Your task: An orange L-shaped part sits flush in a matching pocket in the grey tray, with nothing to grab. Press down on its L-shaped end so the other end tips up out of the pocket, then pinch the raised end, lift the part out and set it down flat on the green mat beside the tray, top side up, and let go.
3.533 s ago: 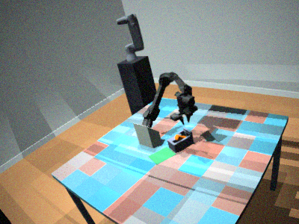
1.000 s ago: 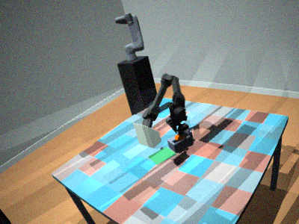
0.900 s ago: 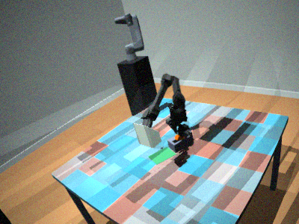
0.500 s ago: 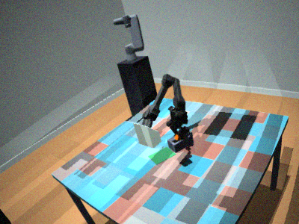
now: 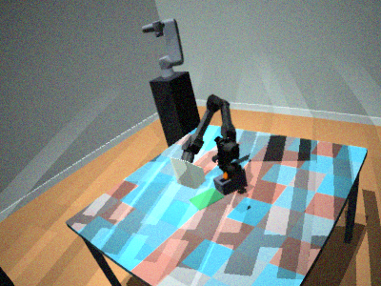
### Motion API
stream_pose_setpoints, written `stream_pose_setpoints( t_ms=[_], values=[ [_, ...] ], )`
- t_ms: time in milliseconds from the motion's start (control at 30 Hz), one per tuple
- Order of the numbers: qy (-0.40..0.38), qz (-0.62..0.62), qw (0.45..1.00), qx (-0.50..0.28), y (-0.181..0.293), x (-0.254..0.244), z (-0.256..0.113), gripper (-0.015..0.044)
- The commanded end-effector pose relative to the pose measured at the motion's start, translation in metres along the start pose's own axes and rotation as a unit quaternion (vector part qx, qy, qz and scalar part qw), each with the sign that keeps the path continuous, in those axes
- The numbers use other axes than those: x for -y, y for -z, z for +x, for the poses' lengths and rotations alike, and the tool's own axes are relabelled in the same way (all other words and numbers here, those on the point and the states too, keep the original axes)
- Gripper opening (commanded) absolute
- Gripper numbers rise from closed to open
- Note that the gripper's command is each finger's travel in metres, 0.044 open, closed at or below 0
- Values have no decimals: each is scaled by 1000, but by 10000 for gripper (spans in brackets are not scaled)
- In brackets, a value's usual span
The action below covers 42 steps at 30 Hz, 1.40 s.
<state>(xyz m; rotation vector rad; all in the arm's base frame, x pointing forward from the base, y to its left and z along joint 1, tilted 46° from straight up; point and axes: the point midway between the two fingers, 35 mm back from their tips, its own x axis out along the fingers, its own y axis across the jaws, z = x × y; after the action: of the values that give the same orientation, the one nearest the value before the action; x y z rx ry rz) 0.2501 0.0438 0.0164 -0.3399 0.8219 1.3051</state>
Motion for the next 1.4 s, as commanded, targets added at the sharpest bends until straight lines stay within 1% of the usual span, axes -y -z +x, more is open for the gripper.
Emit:
stream_pose_setpoints(
  t_ms=[0, 133, 267, 533, 1367],
  values=[
    [0, -1, 1000, 0, 0, 0, 0, 128],
    [0, -1, 1000, 0, 0, 0, 0, 102],
    [0, -1, 1000, 0, 0, 0, 0, 0],
    [-1, 0, 1000, 0, 0, 0, -4, 0],
    [-4, 5, 1000, 0, 2, -1, -42, 0]
  ],
)
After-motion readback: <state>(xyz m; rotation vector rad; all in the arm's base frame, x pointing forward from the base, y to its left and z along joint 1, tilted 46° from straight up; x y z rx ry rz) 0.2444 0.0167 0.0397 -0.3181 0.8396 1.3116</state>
